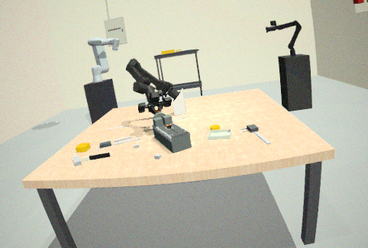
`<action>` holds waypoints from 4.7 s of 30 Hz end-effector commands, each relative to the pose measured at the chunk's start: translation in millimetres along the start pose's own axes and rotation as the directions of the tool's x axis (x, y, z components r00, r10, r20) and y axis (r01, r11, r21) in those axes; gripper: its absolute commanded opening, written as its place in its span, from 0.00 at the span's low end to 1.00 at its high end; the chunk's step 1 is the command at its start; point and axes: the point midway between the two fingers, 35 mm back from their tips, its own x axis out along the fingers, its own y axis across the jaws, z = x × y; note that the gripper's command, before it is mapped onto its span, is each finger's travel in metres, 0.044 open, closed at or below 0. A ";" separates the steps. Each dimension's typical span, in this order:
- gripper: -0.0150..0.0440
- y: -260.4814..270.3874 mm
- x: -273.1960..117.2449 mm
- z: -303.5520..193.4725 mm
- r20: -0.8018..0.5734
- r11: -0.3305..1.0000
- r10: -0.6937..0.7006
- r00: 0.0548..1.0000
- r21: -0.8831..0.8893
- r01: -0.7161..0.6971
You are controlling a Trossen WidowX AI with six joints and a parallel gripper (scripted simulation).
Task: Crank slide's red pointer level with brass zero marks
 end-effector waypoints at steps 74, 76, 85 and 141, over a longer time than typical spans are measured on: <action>0.25 16.5 21.4 -21.1 -0.009 1.000 0.024 1.000 -0.004 -0.024; 0.25 16.1 23.2 -23.0 -0.009 1.000 0.024 1.000 -0.004 -0.024; 0.25 10.8 31.9 -31.8 -0.009 1.000 0.023 1.000 -0.005 -0.023; 0.25 -23.6 41.7 -40.5 -0.009 1.000 0.022 1.000 -0.005 -0.022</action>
